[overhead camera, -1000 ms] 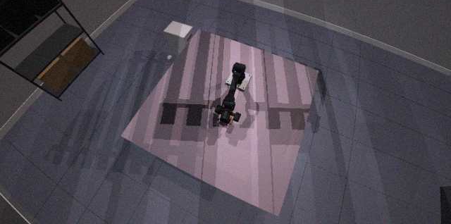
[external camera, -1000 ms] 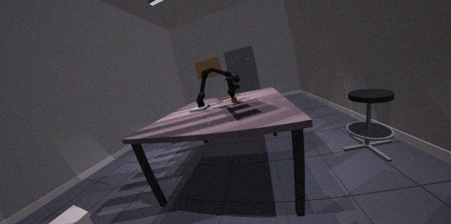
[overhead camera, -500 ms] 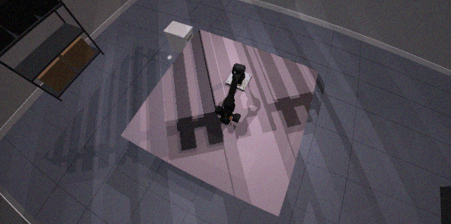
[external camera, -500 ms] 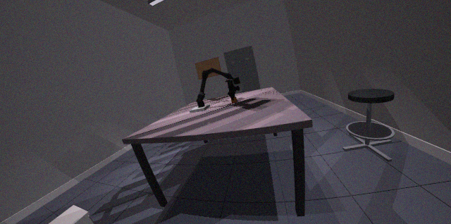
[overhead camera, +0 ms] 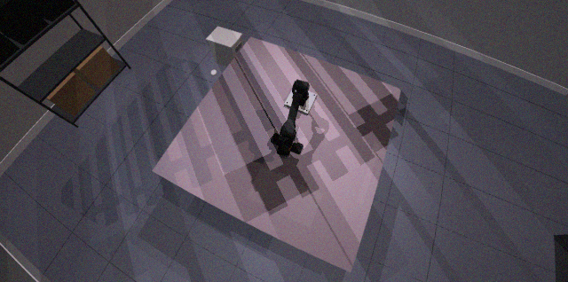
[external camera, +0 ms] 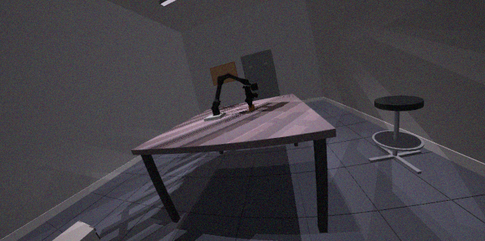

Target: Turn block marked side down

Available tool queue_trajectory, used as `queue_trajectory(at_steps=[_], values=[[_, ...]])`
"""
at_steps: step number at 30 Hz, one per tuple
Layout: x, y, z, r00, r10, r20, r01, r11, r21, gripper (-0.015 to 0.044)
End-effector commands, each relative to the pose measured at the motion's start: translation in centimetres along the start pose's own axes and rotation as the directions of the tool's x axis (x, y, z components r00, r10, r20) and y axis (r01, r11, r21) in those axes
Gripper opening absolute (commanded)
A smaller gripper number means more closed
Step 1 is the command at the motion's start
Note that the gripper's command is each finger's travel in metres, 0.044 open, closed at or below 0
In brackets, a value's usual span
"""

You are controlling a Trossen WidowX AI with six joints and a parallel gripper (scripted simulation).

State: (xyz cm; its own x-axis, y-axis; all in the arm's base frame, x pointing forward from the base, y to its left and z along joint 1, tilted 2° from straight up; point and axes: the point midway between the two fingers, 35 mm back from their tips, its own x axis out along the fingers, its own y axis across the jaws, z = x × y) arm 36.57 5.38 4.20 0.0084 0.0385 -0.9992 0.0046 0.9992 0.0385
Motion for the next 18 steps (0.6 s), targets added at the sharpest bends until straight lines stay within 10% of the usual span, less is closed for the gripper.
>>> queue_trajectory(at_steps=[1,11,18], values=[[0.0,0.0,0.0,1.000,0.002,0.002,-0.002,1.000,0.003,0.0143],[-1.5,0.0,0.1,1.000,0.002,0.002,-0.002,1.000,0.003,0.0000],[-3.0,0.0,0.0,1.000,0.002,0.002,-0.002,1.000,0.003,0.0000]])
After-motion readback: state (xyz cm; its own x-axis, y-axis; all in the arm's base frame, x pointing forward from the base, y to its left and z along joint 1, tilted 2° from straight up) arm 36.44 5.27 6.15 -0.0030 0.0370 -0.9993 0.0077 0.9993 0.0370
